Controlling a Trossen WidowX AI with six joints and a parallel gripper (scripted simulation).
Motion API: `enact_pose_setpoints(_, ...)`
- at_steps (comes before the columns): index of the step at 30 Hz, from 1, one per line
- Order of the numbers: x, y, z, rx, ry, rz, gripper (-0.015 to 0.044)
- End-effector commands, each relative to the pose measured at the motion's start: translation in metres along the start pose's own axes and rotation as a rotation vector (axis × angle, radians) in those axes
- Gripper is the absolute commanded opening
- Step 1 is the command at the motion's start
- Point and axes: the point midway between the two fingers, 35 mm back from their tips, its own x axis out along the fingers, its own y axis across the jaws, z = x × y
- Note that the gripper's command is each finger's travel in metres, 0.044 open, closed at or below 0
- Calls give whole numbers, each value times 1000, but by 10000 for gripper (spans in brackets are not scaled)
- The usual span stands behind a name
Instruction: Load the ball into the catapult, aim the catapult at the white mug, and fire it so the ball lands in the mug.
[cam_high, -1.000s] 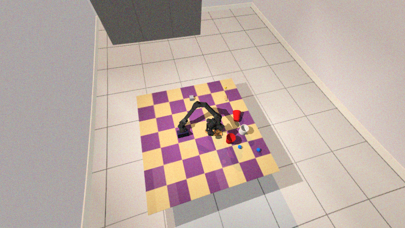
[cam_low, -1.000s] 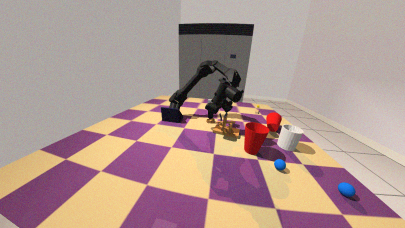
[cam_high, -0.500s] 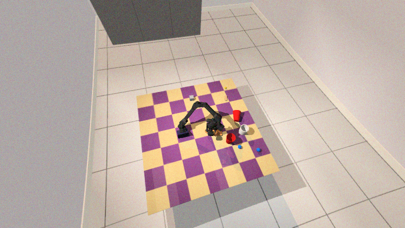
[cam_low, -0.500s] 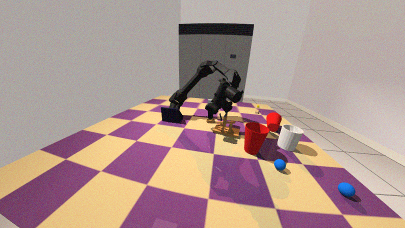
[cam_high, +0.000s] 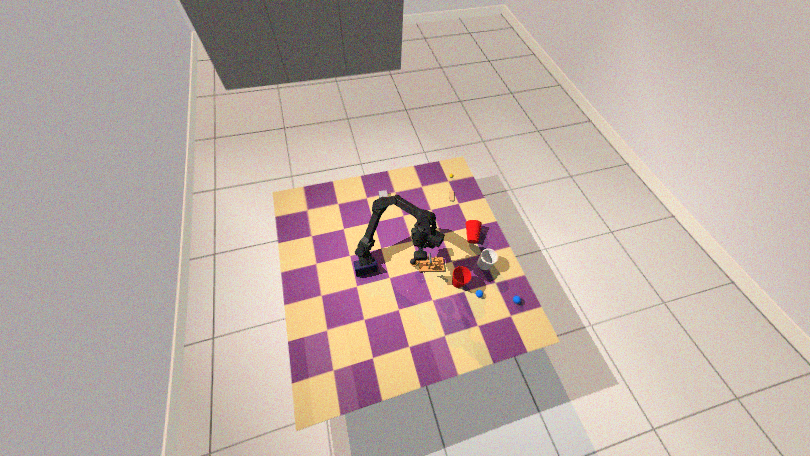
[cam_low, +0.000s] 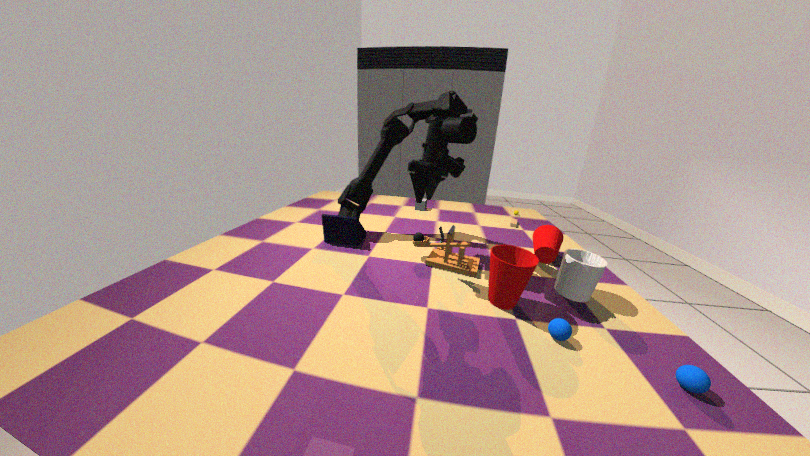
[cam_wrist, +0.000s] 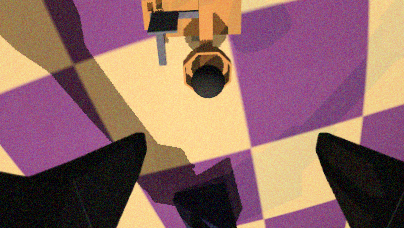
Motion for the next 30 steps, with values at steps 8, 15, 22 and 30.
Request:
enact_pose_setpoints(8, -1, -25, 74, 62, -234, -77, 440)
enact_pose_setpoints(15, -21, -37, 136, 86, -467, -107, 440)
enact_pose_setpoints(22, -51, -40, 194, 97, -700, -88, 440)
enact_pose_setpoints(30, -94, -31, 251, 83, -952, -9, 440)
